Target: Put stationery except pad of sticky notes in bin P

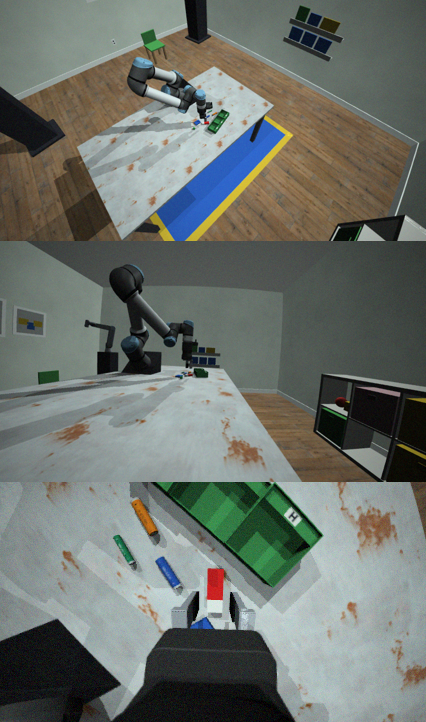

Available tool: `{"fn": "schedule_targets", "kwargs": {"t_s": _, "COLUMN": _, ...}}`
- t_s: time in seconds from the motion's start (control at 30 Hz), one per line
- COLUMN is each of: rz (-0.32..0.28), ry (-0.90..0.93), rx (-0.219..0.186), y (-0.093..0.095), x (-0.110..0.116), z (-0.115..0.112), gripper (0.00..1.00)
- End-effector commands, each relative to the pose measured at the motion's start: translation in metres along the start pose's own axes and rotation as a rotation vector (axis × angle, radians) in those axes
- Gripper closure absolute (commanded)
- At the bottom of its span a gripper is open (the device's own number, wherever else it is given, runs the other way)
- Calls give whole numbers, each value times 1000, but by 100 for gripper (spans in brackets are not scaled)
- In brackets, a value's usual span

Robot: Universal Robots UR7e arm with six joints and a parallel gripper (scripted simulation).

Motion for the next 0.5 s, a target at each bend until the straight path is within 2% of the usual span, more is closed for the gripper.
{"fn": "schedule_targets", "kwargs": {"t_s": 0.0, "rz": 2, "ry": 0, "rx": 1, "y": 20, "x": 0, "z": 0, "gripper": 25}}
{"fn": "schedule_targets", "kwargs": {"t_s": 0.13, "rz": 2, "ry": 0, "rx": 1, "y": 36, "x": -1, "z": 0, "gripper": 25}}
{"fn": "schedule_targets", "kwargs": {"t_s": 0.2, "rz": 2, "ry": 0, "rx": 1, "y": 36, "x": -1, "z": 0, "gripper": 25}}
{"fn": "schedule_targets", "kwargs": {"t_s": 0.27, "rz": 2, "ry": 0, "rx": 1, "y": 44, "x": -1, "z": 0, "gripper": 25}}
{"fn": "schedule_targets", "kwargs": {"t_s": 0.47, "rz": 2, "ry": 0, "rx": 1, "y": 45, "x": -1, "z": 1, "gripper": 25}}
Point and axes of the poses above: the point where the finger pads meet when closed, its own y axis out along the fingers, its own z axis across the jaws, x = y × z, the point moved 10 cm from there along -y, back along the fingers, and after that the axes turned 4 degrees about y, right-handed, at the moved point
